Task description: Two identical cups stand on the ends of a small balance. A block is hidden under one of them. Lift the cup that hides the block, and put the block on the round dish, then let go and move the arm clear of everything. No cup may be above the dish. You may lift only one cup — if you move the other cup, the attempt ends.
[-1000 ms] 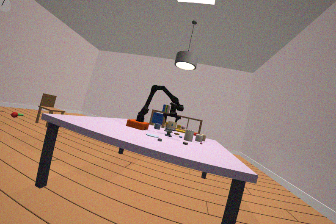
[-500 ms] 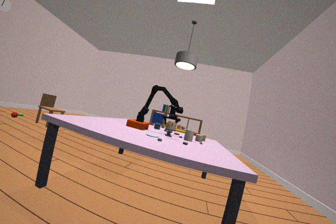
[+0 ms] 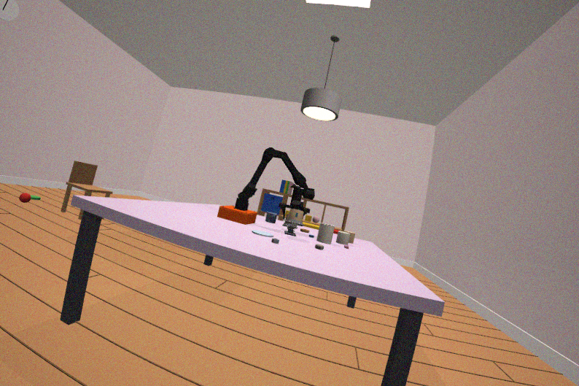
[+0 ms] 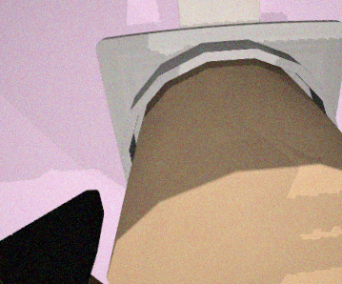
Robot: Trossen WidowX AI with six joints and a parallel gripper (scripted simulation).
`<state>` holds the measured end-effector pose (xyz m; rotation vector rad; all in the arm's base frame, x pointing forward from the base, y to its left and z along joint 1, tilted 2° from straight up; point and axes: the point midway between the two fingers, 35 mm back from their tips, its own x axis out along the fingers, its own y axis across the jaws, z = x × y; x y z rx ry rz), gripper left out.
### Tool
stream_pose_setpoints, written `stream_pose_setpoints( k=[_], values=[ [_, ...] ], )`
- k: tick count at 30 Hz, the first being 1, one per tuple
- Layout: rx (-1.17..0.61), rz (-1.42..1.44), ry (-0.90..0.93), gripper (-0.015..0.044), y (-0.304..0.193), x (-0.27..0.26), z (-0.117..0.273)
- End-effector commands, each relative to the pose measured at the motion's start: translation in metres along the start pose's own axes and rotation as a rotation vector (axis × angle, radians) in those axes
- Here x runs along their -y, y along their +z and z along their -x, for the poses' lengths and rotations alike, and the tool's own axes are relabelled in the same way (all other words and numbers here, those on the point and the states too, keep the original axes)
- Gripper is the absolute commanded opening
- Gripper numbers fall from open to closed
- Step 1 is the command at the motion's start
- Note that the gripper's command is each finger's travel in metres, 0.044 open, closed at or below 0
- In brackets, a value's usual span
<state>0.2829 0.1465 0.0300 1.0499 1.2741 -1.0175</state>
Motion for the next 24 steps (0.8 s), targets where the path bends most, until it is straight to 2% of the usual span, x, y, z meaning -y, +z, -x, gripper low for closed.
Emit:
stream_pose_setpoints(
  k=[1, 4, 13, 24],
  values=[
    [0.007, -0.003, -0.01, 0.044, 0.0012, 0.0022, -0.0081],
    [0.007, -0.003, -0.01, 0.0361, 0.0012, 0.0022, -0.0081],
    [0.007, -0.003, -0.01, 0.0301, 0.0012, 0.0022, -0.0081],
    [0.007, -0.003, -0.009, 0.0012, 0.0006, 0.0, 0.0007]
  ],
)
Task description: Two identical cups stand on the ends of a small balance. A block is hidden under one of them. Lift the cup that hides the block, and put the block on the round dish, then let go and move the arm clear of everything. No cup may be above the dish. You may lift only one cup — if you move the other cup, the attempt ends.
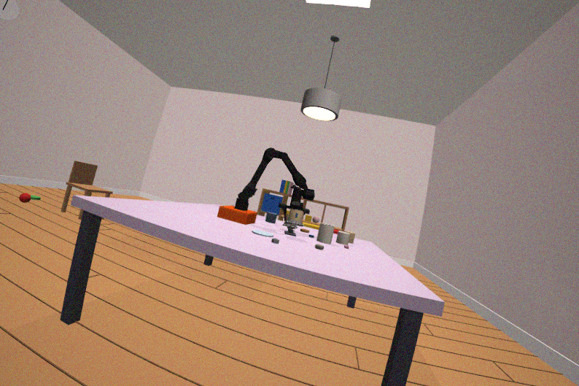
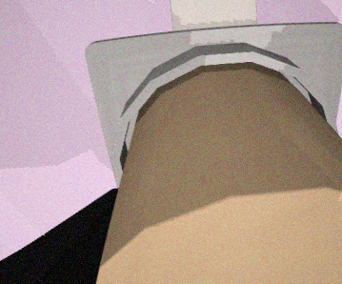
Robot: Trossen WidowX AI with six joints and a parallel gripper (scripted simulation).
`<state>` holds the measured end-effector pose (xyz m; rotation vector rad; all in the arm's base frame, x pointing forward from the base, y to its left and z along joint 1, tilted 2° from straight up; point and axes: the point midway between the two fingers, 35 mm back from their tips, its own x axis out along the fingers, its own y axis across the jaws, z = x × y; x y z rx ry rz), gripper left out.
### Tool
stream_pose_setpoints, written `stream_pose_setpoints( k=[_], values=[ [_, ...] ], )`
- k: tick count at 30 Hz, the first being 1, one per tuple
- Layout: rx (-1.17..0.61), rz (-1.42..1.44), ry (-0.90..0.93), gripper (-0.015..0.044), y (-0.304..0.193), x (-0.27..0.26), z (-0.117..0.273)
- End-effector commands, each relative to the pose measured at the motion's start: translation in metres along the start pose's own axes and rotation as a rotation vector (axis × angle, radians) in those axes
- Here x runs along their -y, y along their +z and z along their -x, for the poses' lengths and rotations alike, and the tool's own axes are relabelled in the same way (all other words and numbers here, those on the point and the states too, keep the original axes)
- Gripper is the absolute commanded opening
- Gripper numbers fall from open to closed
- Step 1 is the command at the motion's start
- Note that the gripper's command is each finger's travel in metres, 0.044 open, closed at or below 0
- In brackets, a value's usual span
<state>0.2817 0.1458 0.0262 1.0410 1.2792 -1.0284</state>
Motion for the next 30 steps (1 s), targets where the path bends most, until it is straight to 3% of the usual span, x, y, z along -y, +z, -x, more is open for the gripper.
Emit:
stream_pose_setpoints(
  k=[1, 30],
  values=[
    [0.003, -0.003, 0.003, 0.0, 0.0, -0.002, 0.006],
    [0.003, -0.003, 0.004, 0.0, -0.001, -0.007, 0.042]
  ],
)
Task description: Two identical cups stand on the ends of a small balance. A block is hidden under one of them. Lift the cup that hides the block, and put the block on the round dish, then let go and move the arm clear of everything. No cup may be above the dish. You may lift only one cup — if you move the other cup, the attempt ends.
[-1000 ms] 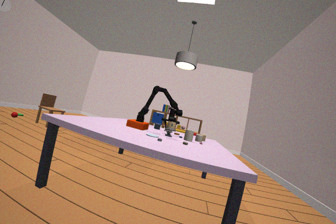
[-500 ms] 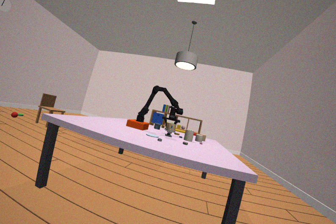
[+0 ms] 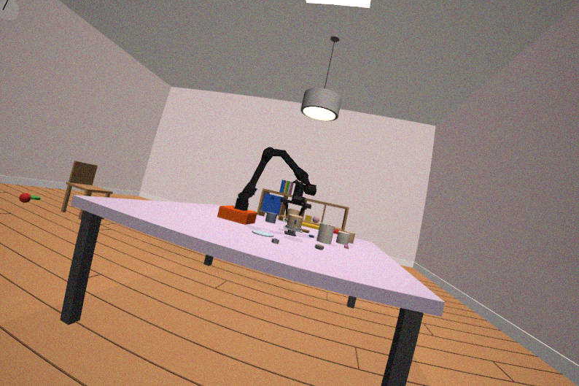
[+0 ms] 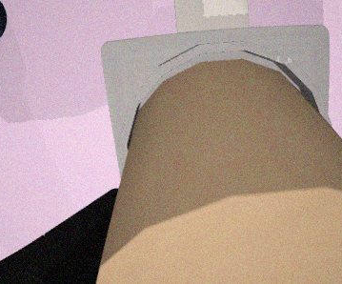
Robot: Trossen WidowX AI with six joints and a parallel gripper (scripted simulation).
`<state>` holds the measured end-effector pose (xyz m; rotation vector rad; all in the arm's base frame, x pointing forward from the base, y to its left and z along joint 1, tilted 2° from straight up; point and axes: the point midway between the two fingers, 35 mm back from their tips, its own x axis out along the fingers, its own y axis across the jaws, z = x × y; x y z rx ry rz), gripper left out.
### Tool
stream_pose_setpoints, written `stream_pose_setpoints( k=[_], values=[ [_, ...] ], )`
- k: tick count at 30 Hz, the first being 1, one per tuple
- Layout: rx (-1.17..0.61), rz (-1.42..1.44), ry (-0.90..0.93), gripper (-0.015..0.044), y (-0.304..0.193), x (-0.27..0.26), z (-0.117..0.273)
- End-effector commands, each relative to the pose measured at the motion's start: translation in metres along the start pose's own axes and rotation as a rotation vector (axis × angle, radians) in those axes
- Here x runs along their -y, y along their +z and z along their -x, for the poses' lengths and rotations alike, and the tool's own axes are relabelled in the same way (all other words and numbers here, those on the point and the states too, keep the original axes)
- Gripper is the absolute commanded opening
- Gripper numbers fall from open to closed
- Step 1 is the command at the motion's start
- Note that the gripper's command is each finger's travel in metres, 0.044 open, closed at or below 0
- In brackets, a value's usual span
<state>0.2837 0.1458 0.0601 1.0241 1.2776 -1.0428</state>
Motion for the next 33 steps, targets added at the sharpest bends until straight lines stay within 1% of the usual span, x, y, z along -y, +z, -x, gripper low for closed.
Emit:
stream_pose_setpoints(
  k=[1, 33],
  values=[
    [-0.011, -0.005, 0.017, 0.0, -0.002, -0.004, 0.009],
    [-0.011, -0.005, 0.017, 0.0, -0.002, -0.003, 0.05]
  ],
)
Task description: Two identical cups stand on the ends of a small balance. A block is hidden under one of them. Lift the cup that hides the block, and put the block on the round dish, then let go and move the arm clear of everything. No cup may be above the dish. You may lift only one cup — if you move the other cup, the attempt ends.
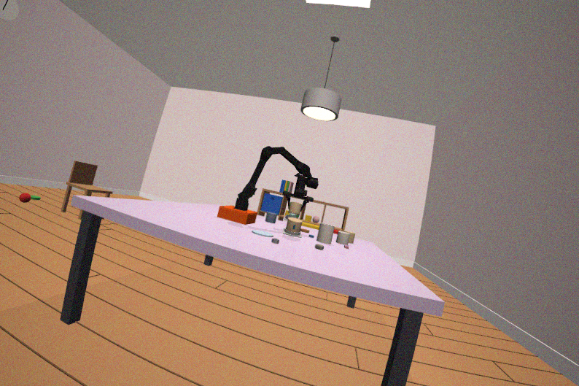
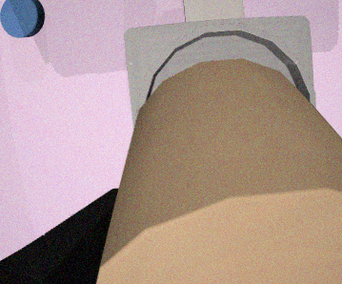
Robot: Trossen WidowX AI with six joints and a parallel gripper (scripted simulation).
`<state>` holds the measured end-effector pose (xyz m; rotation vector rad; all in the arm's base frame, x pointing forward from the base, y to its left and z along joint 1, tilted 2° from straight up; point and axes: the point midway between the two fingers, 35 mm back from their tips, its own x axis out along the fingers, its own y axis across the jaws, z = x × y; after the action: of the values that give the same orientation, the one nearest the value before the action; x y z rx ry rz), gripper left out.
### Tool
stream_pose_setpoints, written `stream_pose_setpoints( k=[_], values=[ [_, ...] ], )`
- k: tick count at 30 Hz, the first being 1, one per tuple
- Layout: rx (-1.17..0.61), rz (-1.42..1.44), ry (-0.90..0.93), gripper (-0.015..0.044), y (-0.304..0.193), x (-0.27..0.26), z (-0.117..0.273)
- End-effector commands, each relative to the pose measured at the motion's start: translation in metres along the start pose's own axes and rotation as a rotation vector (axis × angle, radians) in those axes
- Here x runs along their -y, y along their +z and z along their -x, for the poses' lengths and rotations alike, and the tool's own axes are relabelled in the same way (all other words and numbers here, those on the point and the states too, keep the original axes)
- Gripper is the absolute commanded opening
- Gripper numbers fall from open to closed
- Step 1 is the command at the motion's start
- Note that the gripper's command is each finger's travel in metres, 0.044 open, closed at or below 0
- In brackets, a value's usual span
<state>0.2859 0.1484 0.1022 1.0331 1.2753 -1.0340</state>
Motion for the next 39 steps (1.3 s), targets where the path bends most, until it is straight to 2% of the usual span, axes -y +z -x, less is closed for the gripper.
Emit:
stream_pose_setpoints(
  k=[1, 33, 39],
  values=[
    [-0.006, -0.004, 0.008, 0.0, -0.001, 0.0, 0.009],
    [-0.006, -0.004, 0.007, 0.0, 0.001, 0.007, 0.051],
    [-0.001, 0.002, 0.002, 0.0, 0.001, 0.006, 0.045]
  ],
)
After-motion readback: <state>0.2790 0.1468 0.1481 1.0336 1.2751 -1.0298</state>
